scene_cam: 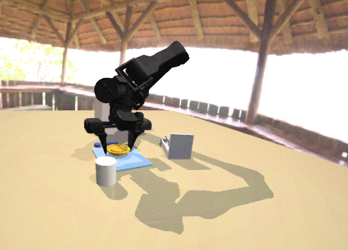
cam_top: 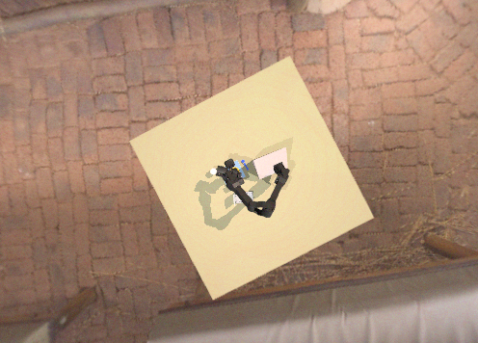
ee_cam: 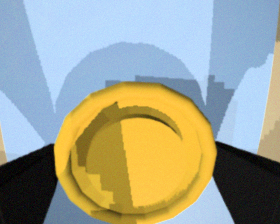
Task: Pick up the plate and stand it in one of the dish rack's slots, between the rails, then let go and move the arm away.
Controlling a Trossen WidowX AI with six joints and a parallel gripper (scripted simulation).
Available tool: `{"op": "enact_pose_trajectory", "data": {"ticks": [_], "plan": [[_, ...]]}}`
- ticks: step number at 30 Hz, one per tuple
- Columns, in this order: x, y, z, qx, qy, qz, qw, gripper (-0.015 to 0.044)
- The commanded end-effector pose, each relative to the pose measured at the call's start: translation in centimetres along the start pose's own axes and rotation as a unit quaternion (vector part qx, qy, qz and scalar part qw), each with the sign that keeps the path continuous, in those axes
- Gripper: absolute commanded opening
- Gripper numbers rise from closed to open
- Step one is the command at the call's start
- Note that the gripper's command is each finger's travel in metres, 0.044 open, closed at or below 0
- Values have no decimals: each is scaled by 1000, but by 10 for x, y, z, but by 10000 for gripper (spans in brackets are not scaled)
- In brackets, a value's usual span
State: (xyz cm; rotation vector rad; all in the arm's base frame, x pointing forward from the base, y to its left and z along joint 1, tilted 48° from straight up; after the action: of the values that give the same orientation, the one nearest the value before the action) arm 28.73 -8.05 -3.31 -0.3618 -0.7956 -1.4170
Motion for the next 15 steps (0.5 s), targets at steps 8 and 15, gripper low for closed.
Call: {"op": "enact_pose_trajectory", "data": {"ticks": [8, 15], "plan": [[8, 1, -1, 0, 1, 2, 1000, 184], [36, 3, -4, 4, 0, 9, 1000, 0]]}}
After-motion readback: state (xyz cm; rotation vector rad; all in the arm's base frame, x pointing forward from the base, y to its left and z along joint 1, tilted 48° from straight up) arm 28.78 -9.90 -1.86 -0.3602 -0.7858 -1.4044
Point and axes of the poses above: the point midway between the two fingers, 35 mm back from their tips, its own x axis back along the fingers, its own z axis across the jaws, y = z × x, the point moved 6 cm from there along x, back along the fingers, and after that the axes turned 11 degrees about x, right-handed, at the moved point
